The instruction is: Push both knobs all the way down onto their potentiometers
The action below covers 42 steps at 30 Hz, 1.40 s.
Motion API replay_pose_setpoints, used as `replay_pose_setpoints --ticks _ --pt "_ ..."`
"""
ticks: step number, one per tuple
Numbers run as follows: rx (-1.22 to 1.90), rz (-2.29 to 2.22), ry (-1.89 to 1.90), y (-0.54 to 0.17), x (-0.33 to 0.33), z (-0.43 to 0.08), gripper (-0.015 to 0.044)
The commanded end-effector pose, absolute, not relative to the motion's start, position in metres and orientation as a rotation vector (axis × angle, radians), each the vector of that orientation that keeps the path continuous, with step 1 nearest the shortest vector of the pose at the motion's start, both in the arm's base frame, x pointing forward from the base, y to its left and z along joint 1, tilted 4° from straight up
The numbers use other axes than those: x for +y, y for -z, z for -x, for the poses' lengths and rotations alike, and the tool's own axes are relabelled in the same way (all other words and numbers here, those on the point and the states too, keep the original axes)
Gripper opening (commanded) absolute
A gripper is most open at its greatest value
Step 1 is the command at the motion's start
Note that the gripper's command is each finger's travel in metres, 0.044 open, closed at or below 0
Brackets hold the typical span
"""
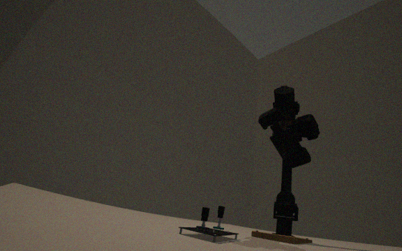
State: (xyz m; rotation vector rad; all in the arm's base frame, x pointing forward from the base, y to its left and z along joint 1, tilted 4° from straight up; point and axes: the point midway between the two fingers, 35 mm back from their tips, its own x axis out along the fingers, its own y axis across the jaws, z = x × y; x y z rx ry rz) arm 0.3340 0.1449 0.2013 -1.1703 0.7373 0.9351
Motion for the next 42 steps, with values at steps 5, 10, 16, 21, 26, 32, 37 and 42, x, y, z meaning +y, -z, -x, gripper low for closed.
replay_pose_setpoints --ticks 5,10,16,21,26,32,37,42 --pt "0.947 1.004 -0.817 -0.185 0.104 -0.343 0.0000" --pt "1.074 0.889 -0.733 -0.176 0.077 -0.346 0.0000" --pt "1.209 0.752 -0.630 -0.165 0.046 -0.345 0.0000" --pt "1.304 0.646 -0.549 -0.158 0.023 -0.343 0.0000" --pt "1.399 0.529 -0.458 -0.151 0.000 -0.339 0.0000" --pt "1.509 0.382 -0.339 -0.144 -0.029 -0.331 0.0000" --pt "1.590 0.263 -0.241 -0.138 -0.050 -0.322 0.0000" --pt "1.600 0.247 -0.228 -0.136 -0.053 -0.321 0.0000"
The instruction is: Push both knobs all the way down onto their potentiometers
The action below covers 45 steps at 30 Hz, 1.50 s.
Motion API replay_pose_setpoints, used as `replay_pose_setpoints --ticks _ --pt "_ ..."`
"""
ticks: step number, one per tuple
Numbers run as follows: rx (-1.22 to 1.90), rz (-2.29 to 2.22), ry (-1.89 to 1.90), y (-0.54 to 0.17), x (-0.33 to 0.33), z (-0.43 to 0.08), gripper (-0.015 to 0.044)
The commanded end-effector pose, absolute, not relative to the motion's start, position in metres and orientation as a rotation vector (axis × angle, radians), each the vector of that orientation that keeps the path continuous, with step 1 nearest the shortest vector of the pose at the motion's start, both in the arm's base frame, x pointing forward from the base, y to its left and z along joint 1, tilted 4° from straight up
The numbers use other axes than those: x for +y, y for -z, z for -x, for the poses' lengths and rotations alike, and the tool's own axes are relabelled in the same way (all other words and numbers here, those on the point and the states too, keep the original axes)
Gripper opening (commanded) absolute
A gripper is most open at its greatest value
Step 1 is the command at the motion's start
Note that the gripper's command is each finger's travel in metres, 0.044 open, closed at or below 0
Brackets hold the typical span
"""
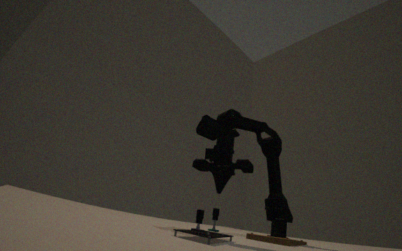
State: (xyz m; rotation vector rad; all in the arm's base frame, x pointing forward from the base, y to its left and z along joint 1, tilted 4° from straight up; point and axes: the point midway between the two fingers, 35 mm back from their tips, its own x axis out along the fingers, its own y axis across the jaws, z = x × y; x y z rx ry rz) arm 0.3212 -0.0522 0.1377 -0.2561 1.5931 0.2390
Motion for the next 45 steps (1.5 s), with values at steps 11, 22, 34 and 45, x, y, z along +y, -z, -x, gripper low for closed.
replay_pose_setpoints --ticks 11,22,34,45 --pt "1.600 0.247 -0.228 -0.115 -0.053 -0.320 0.0000" --pt "1.601 0.247 -0.228 -0.098 -0.053 -0.320 0.0000" --pt "1.601 0.247 -0.228 -0.097 -0.053 -0.320 0.0000" --pt "1.601 0.247 -0.228 -0.094 -0.054 -0.319 0.0000"
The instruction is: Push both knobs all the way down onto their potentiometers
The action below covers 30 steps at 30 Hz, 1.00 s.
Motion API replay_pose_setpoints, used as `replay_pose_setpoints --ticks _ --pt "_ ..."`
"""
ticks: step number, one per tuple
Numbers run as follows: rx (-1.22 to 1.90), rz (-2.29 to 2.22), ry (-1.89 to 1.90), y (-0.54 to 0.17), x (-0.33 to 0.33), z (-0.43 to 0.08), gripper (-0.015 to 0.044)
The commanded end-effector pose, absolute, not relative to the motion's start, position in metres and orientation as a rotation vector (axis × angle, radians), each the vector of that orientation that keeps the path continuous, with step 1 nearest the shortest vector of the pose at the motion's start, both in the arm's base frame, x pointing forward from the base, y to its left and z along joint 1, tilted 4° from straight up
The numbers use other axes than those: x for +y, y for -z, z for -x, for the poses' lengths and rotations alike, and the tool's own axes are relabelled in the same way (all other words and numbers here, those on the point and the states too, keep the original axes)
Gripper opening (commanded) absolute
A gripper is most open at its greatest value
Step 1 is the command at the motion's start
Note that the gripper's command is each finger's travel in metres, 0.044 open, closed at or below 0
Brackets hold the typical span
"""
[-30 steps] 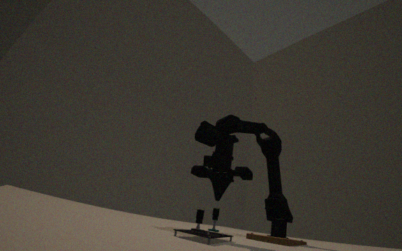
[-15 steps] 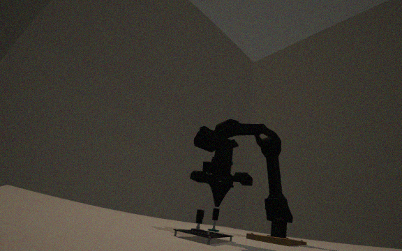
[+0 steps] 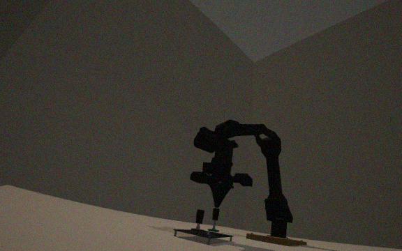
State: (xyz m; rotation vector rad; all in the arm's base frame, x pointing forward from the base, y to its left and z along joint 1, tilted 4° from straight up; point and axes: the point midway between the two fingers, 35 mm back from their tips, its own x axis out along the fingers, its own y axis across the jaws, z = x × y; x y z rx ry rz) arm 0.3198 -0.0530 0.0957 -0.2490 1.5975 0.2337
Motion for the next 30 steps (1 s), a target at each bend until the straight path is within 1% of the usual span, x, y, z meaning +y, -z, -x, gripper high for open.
replay_pose_setpoints --ticks 1,30 --pt "1.601 0.247 -0.228 -0.0939 -0.0536 -0.3194 0.0000" --pt "1.601 0.247 -0.228 -0.0912 -0.0536 -0.3193 0.0000"
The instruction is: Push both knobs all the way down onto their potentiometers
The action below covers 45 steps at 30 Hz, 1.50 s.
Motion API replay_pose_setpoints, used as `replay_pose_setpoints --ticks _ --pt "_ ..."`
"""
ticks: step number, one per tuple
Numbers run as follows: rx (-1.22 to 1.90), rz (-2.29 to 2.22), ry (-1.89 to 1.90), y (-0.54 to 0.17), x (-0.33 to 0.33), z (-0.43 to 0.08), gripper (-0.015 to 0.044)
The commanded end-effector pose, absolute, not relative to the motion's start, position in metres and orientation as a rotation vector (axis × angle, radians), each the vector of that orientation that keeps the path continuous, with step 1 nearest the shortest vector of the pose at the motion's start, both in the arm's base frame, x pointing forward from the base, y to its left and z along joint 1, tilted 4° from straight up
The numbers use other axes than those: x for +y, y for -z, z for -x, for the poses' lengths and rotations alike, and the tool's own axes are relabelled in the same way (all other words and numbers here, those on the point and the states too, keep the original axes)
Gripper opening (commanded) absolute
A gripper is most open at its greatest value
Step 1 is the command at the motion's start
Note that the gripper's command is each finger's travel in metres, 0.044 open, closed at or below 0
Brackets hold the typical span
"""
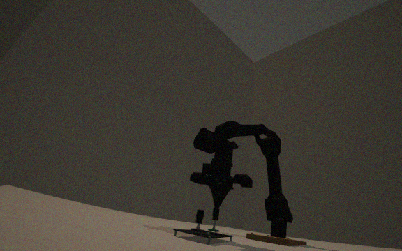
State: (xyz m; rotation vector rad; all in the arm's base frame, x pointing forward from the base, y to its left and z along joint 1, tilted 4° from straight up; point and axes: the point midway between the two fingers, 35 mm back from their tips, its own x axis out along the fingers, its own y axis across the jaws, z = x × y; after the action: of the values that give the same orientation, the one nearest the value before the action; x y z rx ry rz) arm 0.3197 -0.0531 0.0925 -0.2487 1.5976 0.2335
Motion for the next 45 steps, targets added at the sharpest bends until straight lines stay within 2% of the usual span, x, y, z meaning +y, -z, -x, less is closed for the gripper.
replay_pose_setpoints --ticks 1,45 --pt "1.601 0.247 -0.228 -0.090 -0.054 -0.319 0.0000" --pt "1.601 0.247 -0.228 -0.069 -0.054 -0.318 0.0000"
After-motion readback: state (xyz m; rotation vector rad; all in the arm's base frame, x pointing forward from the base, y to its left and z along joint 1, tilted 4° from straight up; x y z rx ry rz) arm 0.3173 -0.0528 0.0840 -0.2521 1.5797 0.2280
